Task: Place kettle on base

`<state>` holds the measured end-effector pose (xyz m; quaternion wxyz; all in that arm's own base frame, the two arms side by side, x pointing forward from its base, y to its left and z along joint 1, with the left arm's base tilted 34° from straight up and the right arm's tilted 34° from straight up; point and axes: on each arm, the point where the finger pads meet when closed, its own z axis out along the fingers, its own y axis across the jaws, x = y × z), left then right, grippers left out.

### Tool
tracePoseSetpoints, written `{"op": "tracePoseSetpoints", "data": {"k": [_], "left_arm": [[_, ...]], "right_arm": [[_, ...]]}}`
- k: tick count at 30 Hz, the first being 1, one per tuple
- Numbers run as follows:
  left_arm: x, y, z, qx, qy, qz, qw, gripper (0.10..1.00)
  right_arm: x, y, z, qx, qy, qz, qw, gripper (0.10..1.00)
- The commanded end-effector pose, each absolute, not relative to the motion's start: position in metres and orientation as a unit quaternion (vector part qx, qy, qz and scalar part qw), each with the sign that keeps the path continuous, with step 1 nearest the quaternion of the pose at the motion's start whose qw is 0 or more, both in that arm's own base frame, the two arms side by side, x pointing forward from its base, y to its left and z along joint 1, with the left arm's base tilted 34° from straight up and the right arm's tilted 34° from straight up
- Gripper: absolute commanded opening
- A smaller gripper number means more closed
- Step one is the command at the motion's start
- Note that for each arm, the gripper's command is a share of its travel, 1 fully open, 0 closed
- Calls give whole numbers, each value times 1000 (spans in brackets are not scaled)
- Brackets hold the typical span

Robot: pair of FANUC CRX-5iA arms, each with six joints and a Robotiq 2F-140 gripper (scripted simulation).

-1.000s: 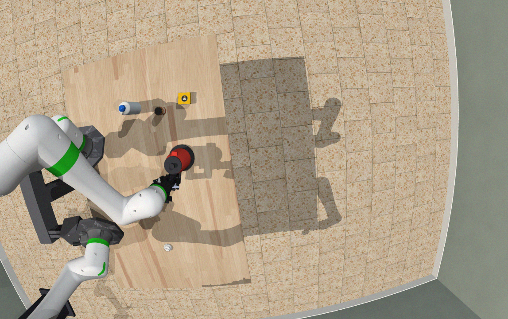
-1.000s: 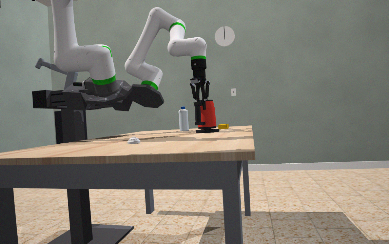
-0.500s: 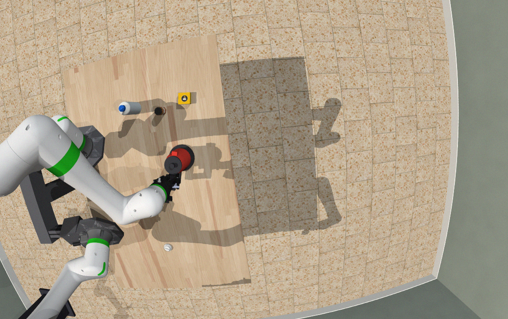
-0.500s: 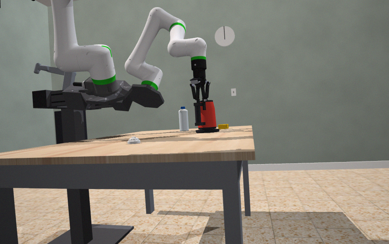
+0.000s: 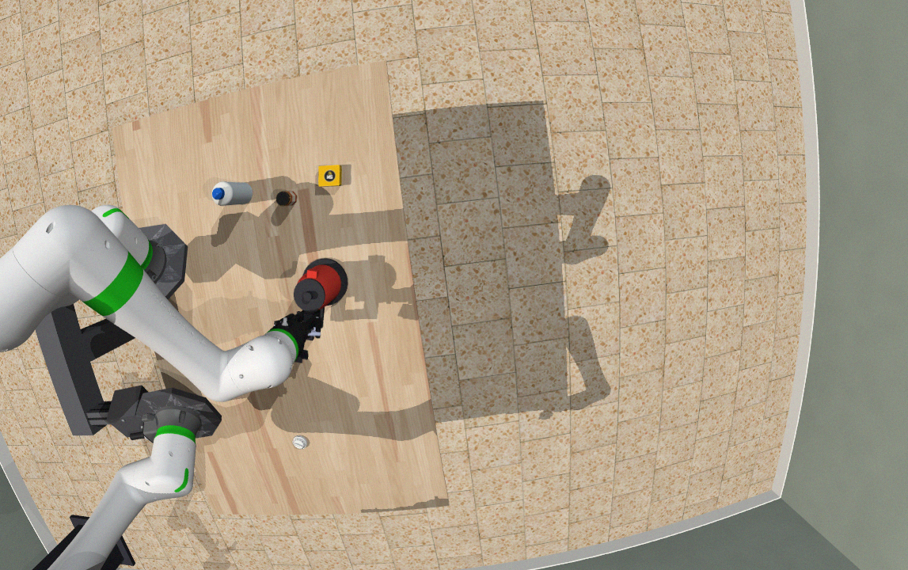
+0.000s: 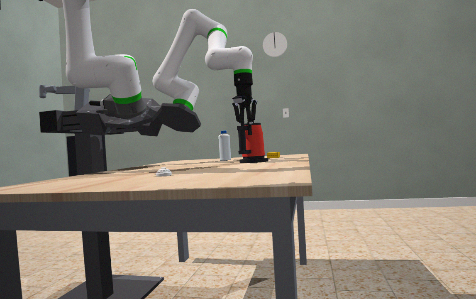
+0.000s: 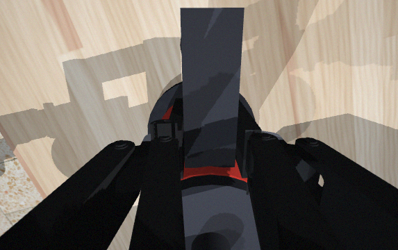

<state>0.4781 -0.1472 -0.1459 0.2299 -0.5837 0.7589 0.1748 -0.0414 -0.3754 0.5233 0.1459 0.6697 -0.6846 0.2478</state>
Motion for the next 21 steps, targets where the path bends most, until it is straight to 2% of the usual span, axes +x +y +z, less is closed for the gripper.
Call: {"op": "tracePoseSetpoints", "data": {"k": [1, 19, 20, 21], "left_arm": [[479, -148, -146, -584, 759, 174, 230, 99], [479, -147, -147, -584, 759, 174, 230, 99], [479, -147, -147, -584, 759, 174, 230, 522], [479, -147, -147, -584, 759, 174, 230, 522]], "right_arm": [[-42, -375, 524, 669, -685, 248, 147, 1000], [-42, -375, 524, 669, -685, 248, 147, 1000], [-42, -375, 524, 669, -685, 248, 147, 1000], [-42, -375, 524, 669, -685, 248, 147, 1000]]}}
